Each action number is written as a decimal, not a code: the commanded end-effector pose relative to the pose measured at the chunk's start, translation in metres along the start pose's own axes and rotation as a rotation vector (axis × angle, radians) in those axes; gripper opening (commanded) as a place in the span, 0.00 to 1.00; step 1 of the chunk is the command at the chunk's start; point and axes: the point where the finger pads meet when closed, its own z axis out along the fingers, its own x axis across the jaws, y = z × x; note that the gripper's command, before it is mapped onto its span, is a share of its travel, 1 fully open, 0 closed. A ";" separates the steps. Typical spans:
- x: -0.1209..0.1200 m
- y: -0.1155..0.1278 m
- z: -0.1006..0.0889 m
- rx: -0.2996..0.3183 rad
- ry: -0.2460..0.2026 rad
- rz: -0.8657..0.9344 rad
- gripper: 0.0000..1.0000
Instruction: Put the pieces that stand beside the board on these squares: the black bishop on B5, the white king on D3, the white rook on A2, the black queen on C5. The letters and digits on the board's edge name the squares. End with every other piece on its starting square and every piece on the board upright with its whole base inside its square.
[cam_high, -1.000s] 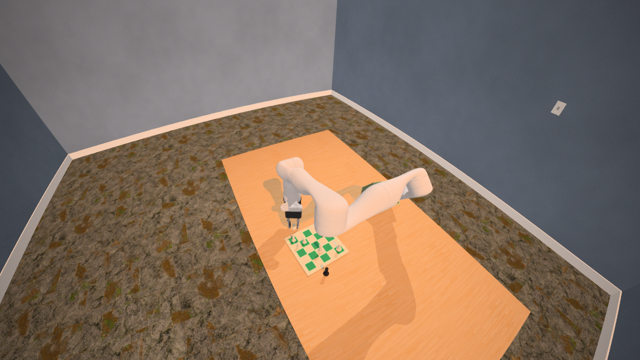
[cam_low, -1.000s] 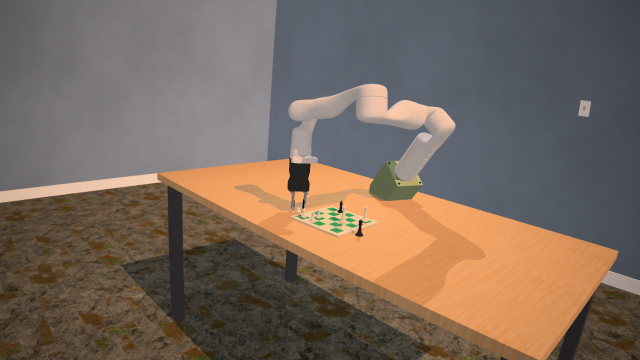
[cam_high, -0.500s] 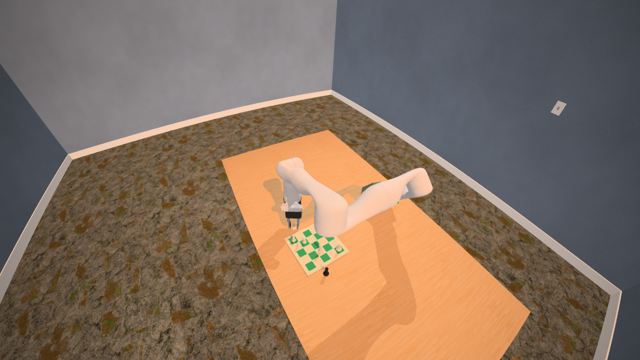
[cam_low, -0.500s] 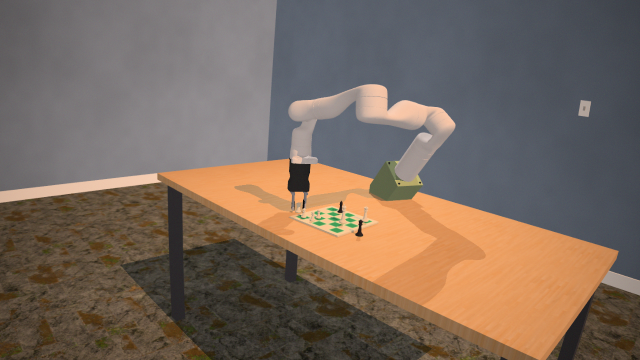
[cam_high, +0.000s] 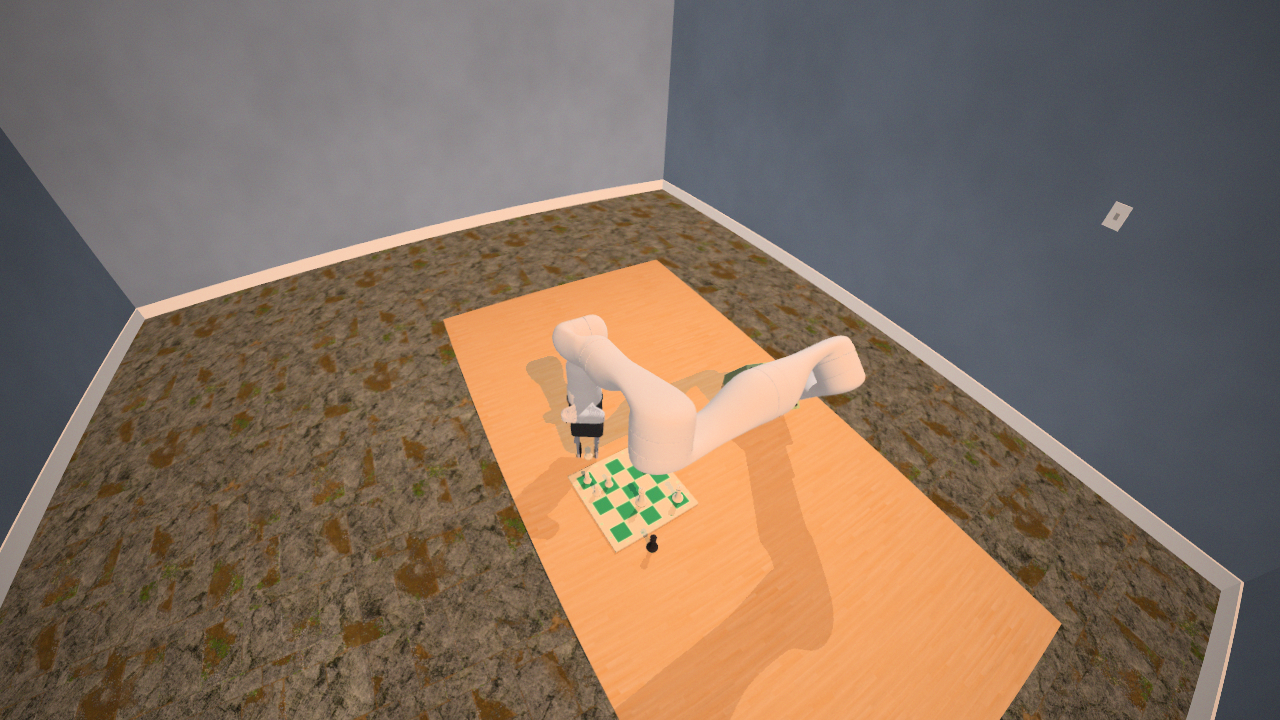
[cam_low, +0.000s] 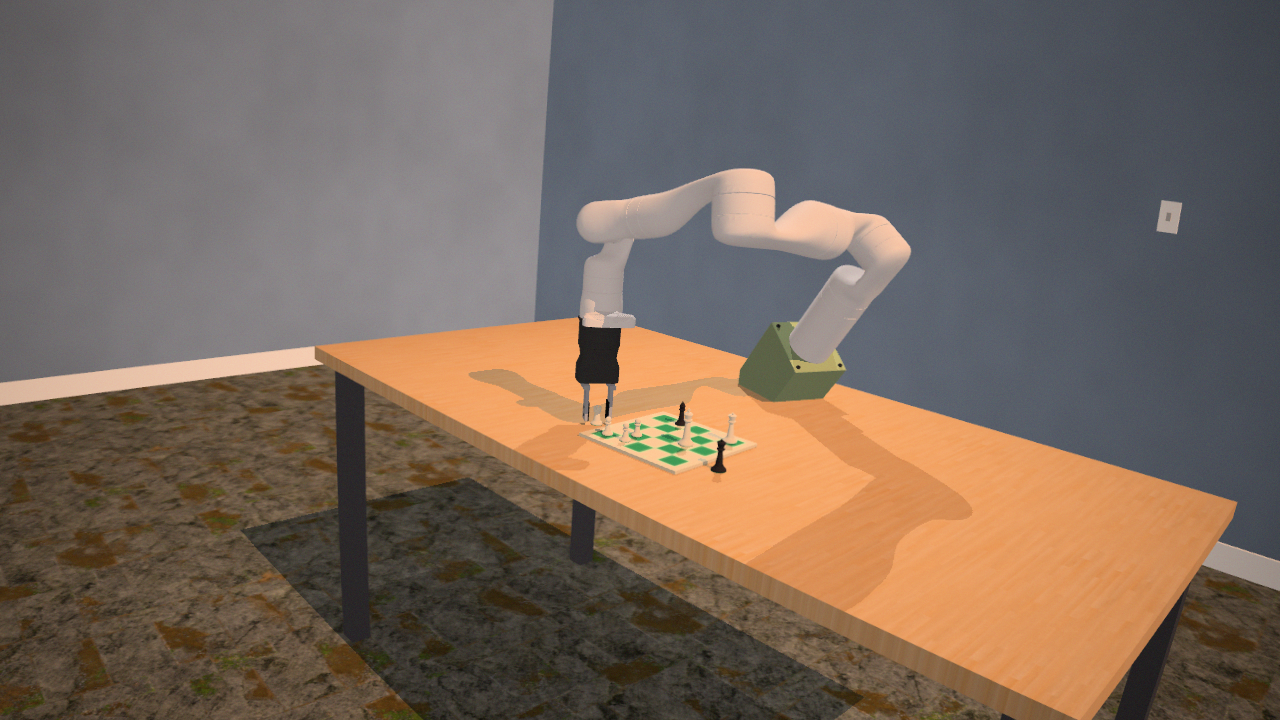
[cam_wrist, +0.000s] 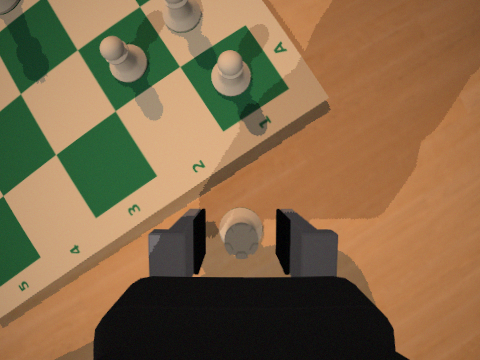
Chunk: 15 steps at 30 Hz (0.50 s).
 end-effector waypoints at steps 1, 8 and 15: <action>0.001 0.000 -0.001 0.000 0.002 0.000 0.73; 0.001 0.000 -0.001 0.000 0.002 0.000 0.00; 0.001 0.000 -0.001 0.000 0.002 0.000 0.00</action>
